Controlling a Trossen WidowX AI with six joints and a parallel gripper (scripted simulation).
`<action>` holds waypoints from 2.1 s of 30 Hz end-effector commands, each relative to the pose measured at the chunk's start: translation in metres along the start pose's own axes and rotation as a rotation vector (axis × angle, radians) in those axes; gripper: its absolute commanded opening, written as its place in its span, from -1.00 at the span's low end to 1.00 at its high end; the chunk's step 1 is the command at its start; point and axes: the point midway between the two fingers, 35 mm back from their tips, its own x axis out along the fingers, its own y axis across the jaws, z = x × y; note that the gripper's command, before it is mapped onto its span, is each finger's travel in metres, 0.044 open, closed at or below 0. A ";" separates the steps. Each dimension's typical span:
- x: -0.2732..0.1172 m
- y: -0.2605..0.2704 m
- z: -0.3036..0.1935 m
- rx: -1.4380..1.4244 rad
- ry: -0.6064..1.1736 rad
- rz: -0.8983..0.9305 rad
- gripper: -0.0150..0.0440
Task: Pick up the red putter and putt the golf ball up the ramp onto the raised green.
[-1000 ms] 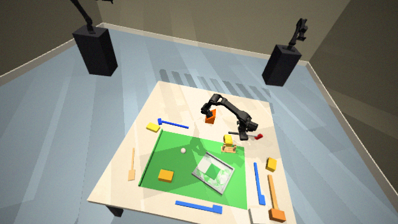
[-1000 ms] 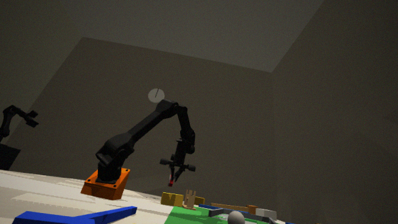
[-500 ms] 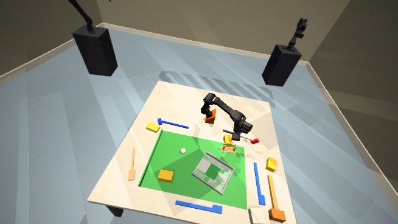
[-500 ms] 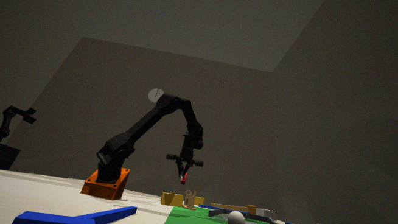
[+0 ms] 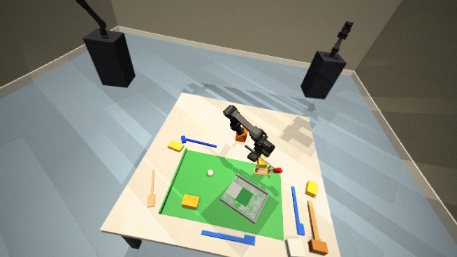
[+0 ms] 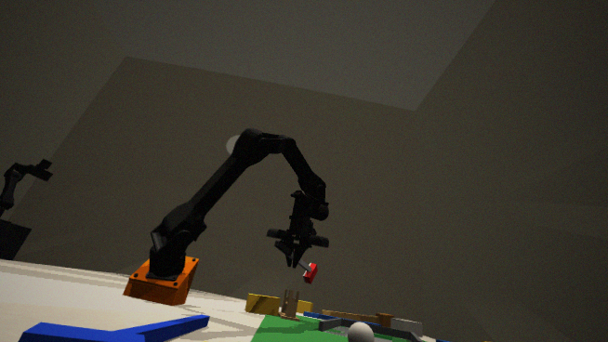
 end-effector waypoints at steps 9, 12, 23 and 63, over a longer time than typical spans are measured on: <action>-0.020 -0.060 -0.068 0.435 0.007 -0.049 -0.49; -0.023 -0.072 -0.087 0.545 0.012 -0.062 -0.49; -0.033 -0.104 -0.163 0.967 0.035 -0.118 -0.49; 0.003 -0.121 -0.275 1.520 0.066 -0.224 -0.49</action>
